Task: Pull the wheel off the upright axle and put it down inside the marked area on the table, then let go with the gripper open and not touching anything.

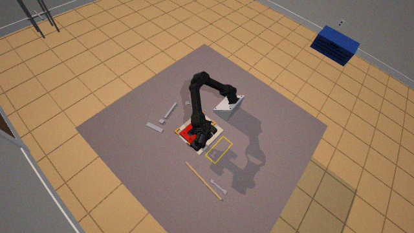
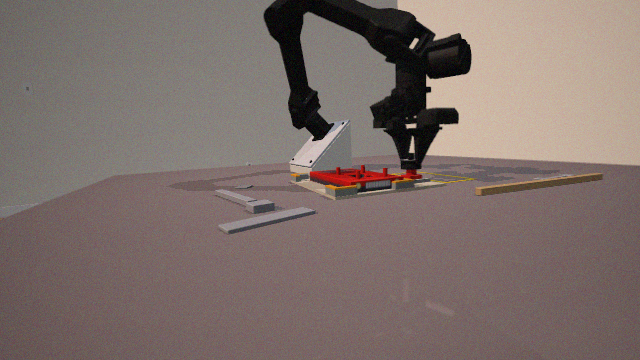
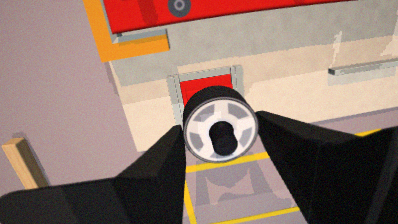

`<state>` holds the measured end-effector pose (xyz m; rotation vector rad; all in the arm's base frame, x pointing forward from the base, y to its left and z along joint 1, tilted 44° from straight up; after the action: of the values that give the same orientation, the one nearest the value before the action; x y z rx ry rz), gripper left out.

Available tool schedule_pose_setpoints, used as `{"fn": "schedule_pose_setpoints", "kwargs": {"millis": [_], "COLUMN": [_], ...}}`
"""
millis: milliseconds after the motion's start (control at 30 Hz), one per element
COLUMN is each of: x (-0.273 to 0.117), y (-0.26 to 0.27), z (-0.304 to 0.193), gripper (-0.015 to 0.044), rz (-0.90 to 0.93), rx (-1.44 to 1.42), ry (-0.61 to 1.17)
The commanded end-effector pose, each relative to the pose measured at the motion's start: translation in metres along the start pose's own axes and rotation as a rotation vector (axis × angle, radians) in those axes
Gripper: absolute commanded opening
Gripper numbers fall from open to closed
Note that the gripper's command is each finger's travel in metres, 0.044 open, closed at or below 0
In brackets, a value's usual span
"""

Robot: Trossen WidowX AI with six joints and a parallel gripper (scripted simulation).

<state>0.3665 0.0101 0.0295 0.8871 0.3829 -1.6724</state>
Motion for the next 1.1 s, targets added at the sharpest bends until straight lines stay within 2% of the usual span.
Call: {"fn": "schedule_pose_setpoints", "kwargs": {"millis": [0,1067], "x": [-0.002,-0.012], "y": [0.0,0.0], "z": [0.0,0.0], "gripper": [0.0,0.0], "rz": [-0.001,0.003], "rx": [0.001,0.0], "ry": [0.0,0.001]}}
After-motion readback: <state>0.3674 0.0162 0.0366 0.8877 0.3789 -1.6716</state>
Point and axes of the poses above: the point midway between the two fingers, 35 mm back from their tips, its own x axis out along the fingers, its own y axis across the jaws, z = x × y, the point moved 9 cm from there along -x, back along the fingers, and after that the axes turned 13 degrees about x, right-handed, at the moved point
